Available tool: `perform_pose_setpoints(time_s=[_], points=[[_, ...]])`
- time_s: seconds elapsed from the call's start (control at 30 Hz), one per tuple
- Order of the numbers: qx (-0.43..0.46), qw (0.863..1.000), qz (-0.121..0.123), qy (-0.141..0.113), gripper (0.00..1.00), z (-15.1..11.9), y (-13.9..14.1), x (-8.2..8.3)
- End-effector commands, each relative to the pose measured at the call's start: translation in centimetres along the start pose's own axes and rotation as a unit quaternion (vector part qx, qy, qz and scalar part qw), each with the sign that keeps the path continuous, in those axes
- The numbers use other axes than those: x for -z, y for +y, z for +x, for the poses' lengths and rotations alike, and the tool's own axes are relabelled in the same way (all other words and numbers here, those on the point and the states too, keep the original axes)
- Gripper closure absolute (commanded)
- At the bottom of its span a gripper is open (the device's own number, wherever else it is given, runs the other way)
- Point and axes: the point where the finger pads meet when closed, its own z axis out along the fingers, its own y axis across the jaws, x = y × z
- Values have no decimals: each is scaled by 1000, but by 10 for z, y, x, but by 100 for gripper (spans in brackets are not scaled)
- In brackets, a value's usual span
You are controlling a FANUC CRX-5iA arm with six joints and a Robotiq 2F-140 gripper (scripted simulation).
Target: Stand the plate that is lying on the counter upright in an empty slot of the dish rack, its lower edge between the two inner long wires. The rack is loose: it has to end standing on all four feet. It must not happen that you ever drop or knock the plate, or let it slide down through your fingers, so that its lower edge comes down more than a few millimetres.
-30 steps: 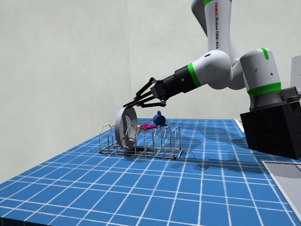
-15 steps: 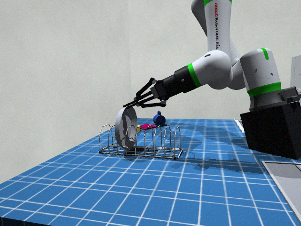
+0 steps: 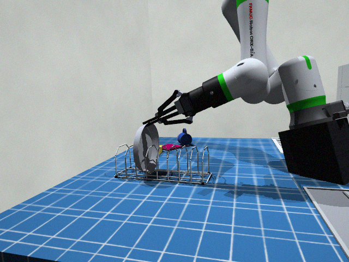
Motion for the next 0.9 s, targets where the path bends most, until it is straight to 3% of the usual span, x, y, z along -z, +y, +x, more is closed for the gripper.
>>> perform_pose_setpoints(time_s=[0.0, 0.43, 0.47, 0.87], points=[[0, 1000, -1, 0, 90, 0, 1, 0], [0, 1000, -1, 0, 90, 0, 1, 0], [0, 1000, -1, 0, 78, 0, 1, 0], [0, 1000, -1, 0, 78, 0, 1, 0]])
